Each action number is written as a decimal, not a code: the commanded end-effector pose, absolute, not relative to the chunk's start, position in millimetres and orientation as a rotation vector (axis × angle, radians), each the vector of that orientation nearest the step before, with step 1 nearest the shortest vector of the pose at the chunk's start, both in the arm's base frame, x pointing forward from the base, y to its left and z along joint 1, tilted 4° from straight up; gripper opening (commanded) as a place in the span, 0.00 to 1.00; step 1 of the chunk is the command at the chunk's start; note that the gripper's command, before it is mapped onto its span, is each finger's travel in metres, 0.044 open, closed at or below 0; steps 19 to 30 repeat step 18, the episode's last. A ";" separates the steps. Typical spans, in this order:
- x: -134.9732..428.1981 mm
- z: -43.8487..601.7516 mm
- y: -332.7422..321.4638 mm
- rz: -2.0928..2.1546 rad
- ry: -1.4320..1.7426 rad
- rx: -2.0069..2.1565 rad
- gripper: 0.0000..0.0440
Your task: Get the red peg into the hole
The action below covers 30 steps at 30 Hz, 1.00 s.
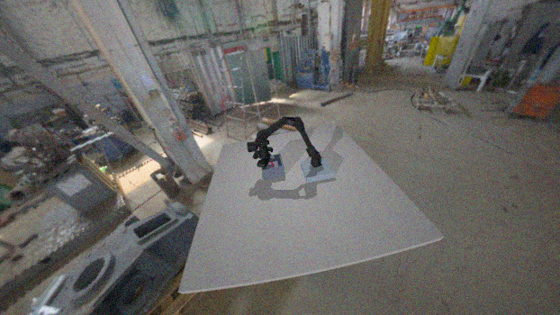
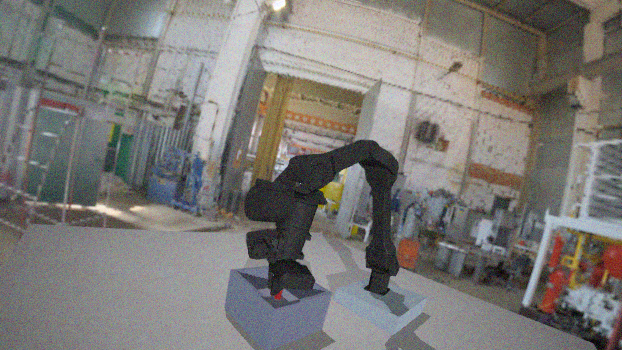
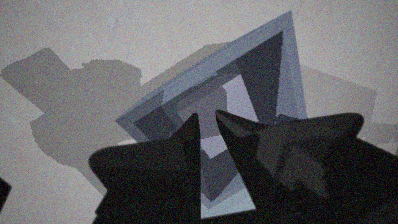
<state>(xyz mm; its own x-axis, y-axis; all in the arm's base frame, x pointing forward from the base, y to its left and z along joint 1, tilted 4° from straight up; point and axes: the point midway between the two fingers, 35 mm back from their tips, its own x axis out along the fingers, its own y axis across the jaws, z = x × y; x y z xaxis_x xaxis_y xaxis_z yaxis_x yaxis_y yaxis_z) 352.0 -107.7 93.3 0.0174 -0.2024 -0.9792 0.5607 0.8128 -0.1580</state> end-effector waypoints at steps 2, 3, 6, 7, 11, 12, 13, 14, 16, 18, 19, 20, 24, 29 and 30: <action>359.3 90.7 -115.7 -0.610 1.457 0.310 0.18; 360.2 89.7 -117.0 -0.611 1.462 0.311 0.18; 362.5 86.5 -121.0 -0.614 1.474 0.316 0.17; 363.1 85.4 -122.4 -0.615 1.478 0.317 0.17; 365.1 81.5 -128.0 -0.619 1.492 0.326 0.16; 365.5 80.6 -129.4 -0.620 1.495 0.328 0.16; 365.8 79.7 -130.9 -0.621 1.498 0.331 0.16; 366.2 79.0 -132.3 -0.623 1.501 0.334 0.16; 366.7 77.6 -135.2 -0.625 1.505 0.339 0.15; 367.5 77.0 -138.4 -0.627 1.506 0.345 0.15; 367.5 77.0 -138.4 -0.627 1.506 0.345 0.15; 367.5 77.0 -138.4 -0.627 1.506 0.345 0.15; 367.5 77.0 -138.4 -0.627 1.506 0.345 0.15; 367.5 77.0 -138.4 -0.627 1.506 0.345 0.15; 367.5 77.0 -138.4 -0.627 1.506 0.345 0.15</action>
